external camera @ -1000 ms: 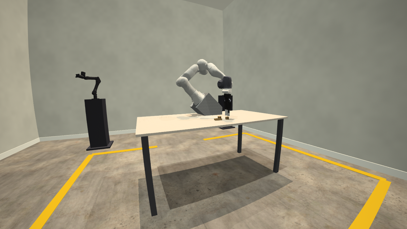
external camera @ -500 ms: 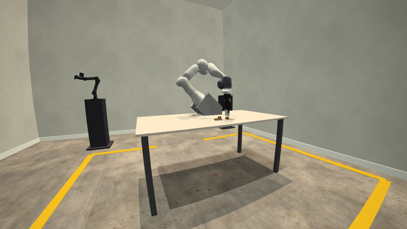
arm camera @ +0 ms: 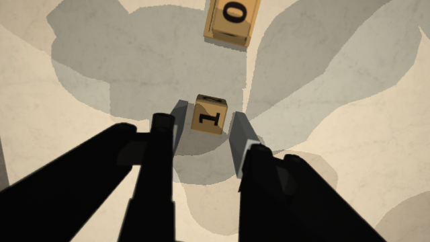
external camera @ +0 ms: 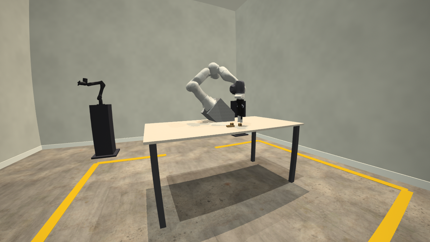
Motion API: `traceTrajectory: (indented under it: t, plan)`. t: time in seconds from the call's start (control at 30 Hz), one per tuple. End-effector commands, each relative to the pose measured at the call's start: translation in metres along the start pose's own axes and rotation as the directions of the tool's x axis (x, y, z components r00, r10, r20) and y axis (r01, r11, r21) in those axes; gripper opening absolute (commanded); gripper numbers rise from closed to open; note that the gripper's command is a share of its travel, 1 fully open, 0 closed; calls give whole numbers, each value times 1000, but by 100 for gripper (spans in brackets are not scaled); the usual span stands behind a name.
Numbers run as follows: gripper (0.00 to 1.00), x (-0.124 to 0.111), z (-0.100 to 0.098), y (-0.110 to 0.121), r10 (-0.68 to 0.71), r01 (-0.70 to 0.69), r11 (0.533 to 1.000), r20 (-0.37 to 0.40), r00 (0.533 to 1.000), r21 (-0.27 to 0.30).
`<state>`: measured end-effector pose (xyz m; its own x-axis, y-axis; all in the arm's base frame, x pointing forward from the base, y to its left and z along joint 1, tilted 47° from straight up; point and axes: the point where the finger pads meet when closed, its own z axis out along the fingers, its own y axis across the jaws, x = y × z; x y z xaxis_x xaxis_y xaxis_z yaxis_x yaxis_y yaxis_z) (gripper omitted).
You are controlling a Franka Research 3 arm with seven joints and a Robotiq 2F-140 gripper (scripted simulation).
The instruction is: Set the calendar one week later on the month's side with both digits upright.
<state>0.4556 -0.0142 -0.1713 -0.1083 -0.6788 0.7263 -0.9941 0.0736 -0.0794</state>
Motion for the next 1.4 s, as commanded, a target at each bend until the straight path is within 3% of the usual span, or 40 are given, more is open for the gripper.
traceTrajectory:
  t: [0.0, 0.7, 1.37]
  plan:
    - [28, 0, 0, 0, -5, 5, 1000, 1, 1000, 1]
    - [28, 0, 2, 0, -5, 5, 1000, 1, 1000, 1]
    - [28, 0, 27, 0, -5, 5, 1000, 1, 1000, 1]
